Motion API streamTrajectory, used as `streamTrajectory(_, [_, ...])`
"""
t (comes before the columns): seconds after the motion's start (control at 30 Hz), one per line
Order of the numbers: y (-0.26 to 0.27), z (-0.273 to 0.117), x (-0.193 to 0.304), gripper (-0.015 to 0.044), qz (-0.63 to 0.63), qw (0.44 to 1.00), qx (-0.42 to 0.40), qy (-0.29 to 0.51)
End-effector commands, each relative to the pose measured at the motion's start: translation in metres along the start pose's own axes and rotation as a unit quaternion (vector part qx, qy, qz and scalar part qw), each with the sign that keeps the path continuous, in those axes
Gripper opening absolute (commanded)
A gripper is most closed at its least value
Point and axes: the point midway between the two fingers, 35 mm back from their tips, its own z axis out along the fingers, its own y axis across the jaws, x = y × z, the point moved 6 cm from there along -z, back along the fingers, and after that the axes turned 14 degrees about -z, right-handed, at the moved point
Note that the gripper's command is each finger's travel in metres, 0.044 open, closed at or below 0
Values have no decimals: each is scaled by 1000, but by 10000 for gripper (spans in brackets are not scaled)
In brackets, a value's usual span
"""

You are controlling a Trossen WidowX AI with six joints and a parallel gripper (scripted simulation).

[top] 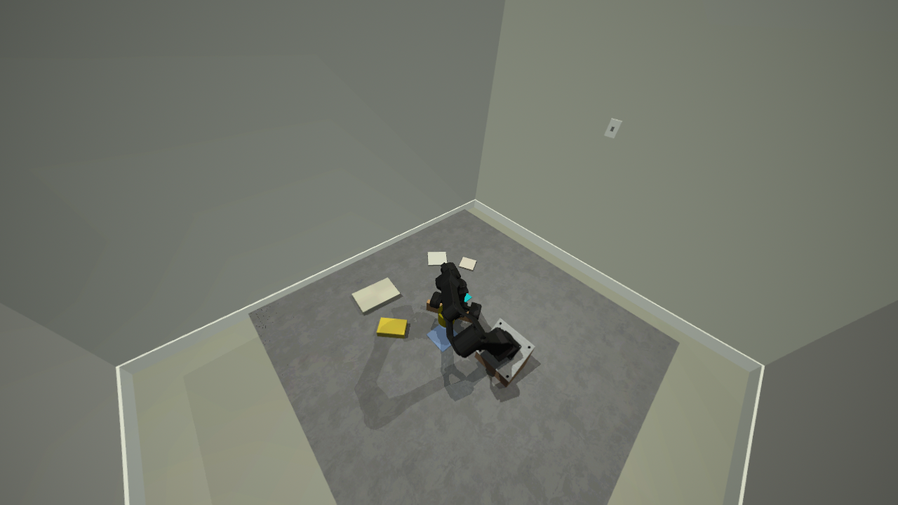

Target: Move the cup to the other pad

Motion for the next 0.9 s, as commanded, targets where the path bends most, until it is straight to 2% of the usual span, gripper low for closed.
streamTrajectory(0.0, [-1, -1, -9, 0, -3, 1000, 0, -3])
streamTrajectory(0.87, [-11, -2, -54, 0, -5, 1000, 1, -5])
